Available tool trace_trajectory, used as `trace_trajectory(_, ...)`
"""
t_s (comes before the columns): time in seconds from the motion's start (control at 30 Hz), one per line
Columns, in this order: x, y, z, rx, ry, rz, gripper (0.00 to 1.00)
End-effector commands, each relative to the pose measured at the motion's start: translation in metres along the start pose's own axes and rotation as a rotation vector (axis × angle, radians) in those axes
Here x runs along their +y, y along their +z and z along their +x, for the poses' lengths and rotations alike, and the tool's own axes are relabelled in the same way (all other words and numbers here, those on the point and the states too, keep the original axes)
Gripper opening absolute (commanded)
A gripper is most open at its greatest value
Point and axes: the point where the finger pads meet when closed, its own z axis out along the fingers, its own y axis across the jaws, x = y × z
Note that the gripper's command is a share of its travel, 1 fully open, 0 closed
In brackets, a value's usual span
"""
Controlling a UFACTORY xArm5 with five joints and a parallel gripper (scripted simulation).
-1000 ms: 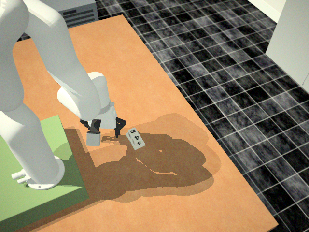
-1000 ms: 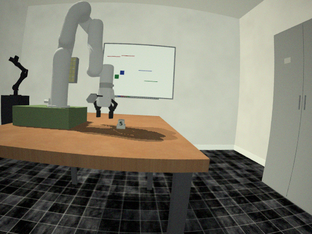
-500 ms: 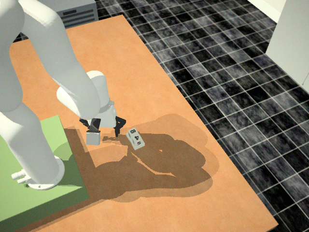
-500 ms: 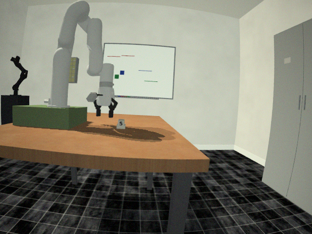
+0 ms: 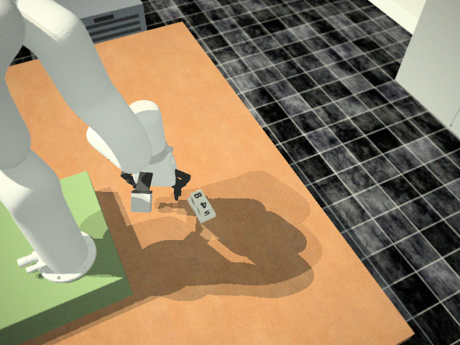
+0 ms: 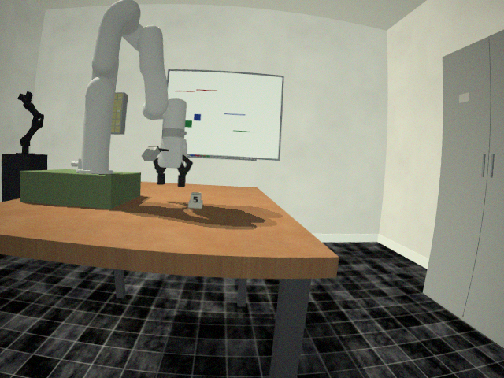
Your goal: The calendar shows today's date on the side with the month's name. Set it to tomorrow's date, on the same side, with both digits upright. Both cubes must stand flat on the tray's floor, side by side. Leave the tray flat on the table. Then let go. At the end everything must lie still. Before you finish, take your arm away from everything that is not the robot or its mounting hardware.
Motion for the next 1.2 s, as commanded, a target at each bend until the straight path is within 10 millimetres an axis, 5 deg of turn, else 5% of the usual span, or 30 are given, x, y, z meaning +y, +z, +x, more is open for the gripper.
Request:
trace_trajectory(0.0, -0.016, -0.002, -0.005, -0.001, 0.000, 0.002, 1.00)
trace_trajectory(1.17, -0.084, -0.007, -0.023, 0.001, 0.000, 0.001, 1.00)
